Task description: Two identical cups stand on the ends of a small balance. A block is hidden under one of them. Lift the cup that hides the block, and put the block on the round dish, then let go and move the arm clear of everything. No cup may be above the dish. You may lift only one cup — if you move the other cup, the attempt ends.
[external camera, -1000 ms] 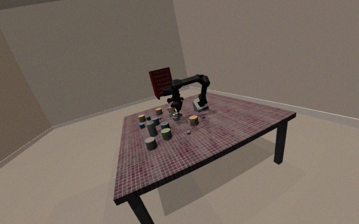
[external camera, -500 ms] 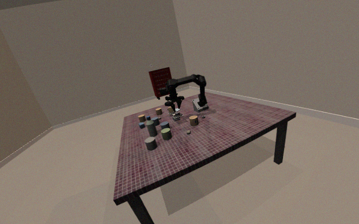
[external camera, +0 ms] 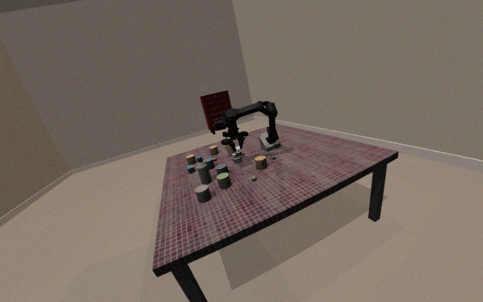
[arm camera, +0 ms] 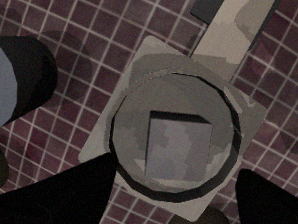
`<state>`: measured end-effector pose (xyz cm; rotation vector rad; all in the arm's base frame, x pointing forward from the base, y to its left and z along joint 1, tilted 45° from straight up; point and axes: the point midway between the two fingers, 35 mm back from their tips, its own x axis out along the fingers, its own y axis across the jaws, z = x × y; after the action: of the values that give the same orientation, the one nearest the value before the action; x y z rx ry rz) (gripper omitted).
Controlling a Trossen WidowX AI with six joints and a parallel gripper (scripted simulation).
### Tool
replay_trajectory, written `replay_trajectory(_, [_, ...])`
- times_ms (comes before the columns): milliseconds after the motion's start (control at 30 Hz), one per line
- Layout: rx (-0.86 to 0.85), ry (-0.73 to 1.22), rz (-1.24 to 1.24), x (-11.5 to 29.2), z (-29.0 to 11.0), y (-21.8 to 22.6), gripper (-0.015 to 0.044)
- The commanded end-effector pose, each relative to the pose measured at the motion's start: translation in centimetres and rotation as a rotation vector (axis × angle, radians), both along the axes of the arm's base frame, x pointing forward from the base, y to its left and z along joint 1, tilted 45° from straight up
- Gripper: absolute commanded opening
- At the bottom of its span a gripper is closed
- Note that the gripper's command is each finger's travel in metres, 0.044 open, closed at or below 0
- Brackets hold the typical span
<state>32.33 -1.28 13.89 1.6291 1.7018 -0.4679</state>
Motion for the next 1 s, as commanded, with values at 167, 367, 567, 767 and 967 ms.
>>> replay_trajectory(167, [0.002, -0.003, -0.003, 0.2, -0.9, 1.0, 0.026])
replay_trajectory(367, [0.002, -0.003, -0.003, 0.2, -1.6, 1.7, 0.026])
replay_trajectory(567, [0.003, -0.003, -0.003, 0.2, -2.3, 2.4, 0.026])
replay_trajectory(767, [0.004, -0.003, -0.003, 0.3, -2.5, 2.7, 0.0207])
replay_trajectory(967, [0.004, -0.003, -0.003, 0.3, -2.5, 2.7, 0.0128])
